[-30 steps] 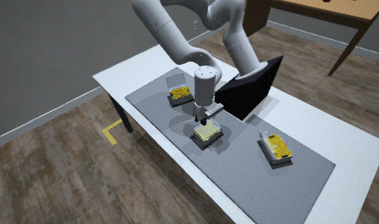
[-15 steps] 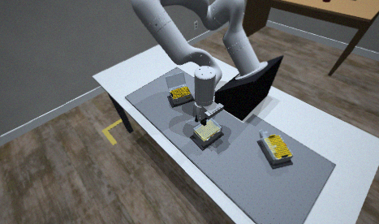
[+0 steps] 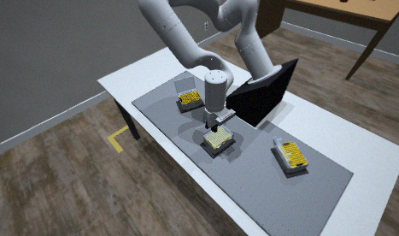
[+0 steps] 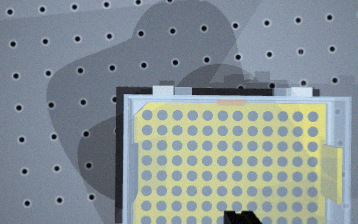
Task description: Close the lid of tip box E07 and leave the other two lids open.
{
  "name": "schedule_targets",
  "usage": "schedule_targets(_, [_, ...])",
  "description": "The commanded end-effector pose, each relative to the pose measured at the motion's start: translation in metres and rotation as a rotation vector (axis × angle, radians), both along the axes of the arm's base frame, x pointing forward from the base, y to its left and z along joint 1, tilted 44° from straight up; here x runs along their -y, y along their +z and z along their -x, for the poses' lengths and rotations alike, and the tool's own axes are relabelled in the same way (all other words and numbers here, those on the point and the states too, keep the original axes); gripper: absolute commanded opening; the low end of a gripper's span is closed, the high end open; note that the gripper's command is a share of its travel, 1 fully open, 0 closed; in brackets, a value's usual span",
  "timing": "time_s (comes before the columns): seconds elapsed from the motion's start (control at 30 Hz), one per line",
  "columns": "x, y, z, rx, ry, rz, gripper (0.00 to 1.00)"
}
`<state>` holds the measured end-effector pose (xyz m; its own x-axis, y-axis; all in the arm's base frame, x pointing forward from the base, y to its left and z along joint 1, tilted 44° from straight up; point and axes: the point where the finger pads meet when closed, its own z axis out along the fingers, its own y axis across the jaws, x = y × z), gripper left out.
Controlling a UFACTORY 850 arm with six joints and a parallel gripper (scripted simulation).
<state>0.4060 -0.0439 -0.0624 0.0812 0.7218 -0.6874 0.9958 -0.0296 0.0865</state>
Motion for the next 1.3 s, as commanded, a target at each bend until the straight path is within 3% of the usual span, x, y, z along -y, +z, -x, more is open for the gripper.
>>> schedule_targets(0.0, [-0.001,0.001,0.0,0.001,0.001,0.0,0.0])
schedule_targets(1.27, [-0.034,0.035,0.002,0.001,0.001,0.0,0.0])
